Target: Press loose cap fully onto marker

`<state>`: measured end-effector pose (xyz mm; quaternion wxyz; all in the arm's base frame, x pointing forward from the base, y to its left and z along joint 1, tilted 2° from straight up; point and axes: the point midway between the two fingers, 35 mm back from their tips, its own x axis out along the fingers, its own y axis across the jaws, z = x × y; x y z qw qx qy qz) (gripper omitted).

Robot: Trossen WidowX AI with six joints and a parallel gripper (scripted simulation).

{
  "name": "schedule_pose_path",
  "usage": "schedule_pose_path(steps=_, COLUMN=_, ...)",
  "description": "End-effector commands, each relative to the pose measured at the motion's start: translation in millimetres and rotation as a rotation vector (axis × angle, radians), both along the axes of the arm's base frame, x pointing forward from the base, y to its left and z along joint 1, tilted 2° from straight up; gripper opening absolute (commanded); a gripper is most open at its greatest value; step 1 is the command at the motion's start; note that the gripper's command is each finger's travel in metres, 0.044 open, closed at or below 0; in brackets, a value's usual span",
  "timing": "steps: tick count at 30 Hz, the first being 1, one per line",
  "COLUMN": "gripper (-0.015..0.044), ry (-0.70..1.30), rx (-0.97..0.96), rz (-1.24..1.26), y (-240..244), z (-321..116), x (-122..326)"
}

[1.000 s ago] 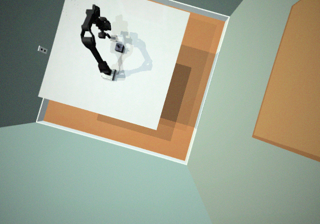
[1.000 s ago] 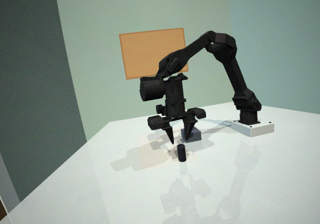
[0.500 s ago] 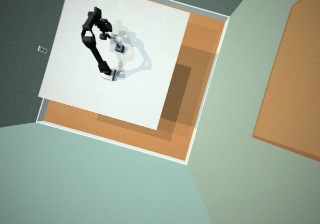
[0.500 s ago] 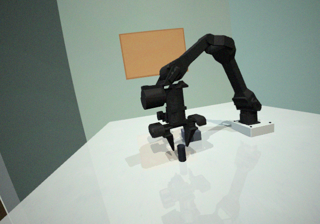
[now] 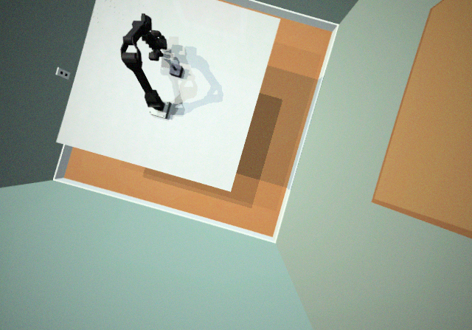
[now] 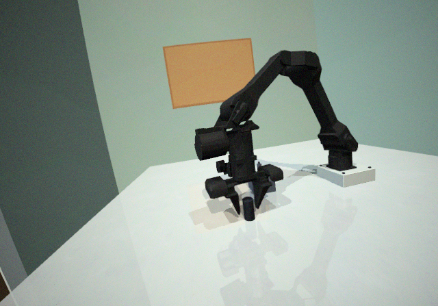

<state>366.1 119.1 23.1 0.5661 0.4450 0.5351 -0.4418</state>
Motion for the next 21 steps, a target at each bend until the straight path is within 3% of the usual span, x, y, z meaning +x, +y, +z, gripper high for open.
schedule_pose_path(steps=1, gripper=0.0238, ry=0.005, rx=0.003, rz=0.003, y=-0.1, z=-4.6, x=-1.8)
schedule_pose_path(steps=4, gripper=0.0159, ry=0.005, rx=0.003, rz=0.003, y=-0.5, z=-4.6, x=-1.8)
schedule_pose_path(steps=14, gripper=0.0092, ry=0.005, rx=0.003, rz=0.003, y=-0.4, z=-4.5, x=-1.5)
schedule_pose_path(steps=18, gripper=0.0000, ry=0.005, rx=0.003, rz=0.003, y=-0.1, z=3.3, x=-1.1)
schedule_pose_path(steps=21, gripper=0.0000, ry=0.005, rx=0.003, rz=0.003, y=0.1, z=12.7, x=-0.8)
